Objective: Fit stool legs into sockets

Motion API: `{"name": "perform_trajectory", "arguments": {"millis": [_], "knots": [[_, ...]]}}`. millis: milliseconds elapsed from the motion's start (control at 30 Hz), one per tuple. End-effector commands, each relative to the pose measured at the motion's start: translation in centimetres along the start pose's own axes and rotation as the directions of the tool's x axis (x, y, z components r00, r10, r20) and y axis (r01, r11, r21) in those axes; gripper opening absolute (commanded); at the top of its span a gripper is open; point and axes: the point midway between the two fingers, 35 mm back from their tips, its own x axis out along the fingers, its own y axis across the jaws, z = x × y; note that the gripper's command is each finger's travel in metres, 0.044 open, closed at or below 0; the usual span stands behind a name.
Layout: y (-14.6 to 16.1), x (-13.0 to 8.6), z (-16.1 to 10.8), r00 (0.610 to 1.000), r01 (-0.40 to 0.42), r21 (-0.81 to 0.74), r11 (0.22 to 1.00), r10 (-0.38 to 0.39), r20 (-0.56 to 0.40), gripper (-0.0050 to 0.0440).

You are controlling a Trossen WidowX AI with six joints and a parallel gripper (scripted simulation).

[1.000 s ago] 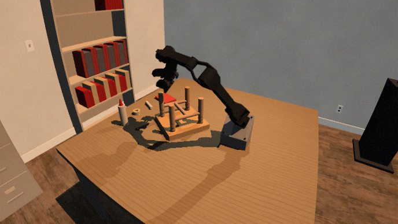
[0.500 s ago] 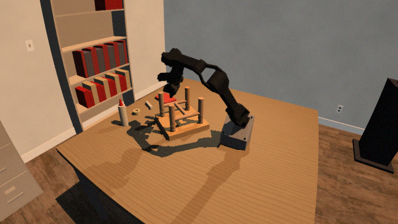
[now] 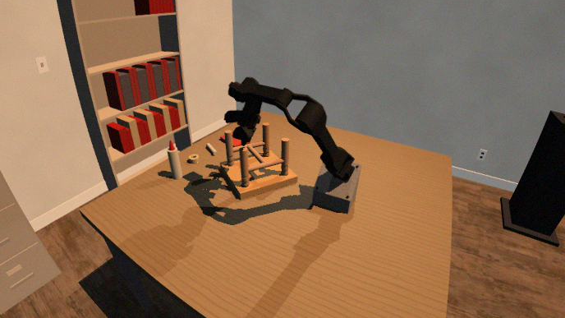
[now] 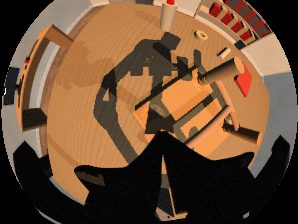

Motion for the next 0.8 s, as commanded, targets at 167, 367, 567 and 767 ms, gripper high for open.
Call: {"name": "perform_trajectory", "arguments": {"millis": [167,367,567,767], "knots": [[0.1,1.2,-0.5,1.000,-0.002,0.004,1.000,0.002,-0.006,0.0000],[0.1,1.5,-0.5,1.000,-0.002,0.004,1.000,0.002,-0.006,0.0000],[0.1,1.8,-0.6,1.000,-0.002,0.004,1.000,0.002,-0.006,0.0000],[0.1,2.4,-0.8,1.000,-0.002,0.004,1.000,0.002,-0.006,0.0000]]}}
